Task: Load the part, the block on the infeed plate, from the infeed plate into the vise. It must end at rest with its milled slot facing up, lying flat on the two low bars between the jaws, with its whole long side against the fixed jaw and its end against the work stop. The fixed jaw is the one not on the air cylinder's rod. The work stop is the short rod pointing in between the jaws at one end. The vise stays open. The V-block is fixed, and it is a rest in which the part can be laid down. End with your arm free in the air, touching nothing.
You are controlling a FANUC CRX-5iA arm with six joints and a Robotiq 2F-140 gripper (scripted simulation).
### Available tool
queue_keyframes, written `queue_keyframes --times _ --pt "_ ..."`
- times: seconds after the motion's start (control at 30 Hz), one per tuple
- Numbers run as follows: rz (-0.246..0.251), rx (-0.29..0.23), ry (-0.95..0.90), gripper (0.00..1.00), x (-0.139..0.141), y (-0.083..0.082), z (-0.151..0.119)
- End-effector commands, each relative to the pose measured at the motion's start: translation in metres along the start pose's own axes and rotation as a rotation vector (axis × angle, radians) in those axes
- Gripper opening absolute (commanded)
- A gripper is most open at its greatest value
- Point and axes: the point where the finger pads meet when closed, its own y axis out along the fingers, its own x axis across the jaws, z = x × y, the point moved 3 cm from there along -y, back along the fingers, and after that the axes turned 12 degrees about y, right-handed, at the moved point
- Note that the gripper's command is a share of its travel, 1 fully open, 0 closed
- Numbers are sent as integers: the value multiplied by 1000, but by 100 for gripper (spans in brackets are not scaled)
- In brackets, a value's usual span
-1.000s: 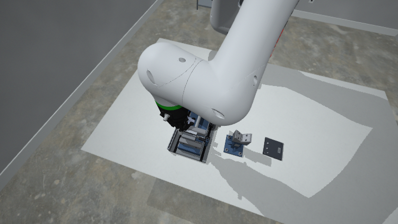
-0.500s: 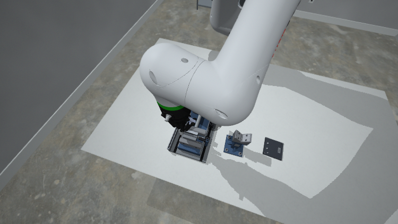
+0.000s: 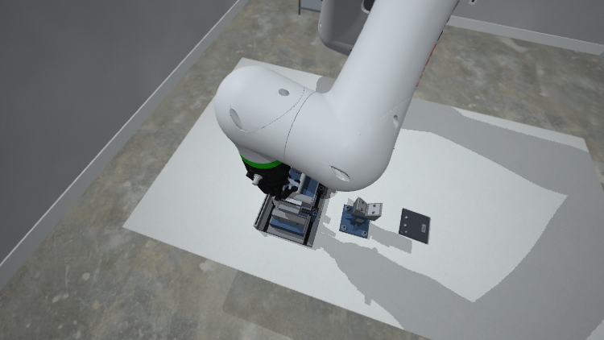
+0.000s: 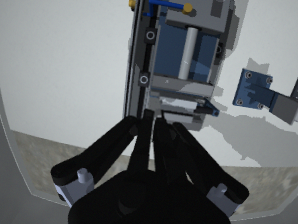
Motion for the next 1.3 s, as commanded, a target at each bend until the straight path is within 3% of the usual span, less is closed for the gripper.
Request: queue_keyframes --times 0.0,1.27 --pt "0 0 0 0 1 0 0" --pt "0 0 0 0 7 0 1"
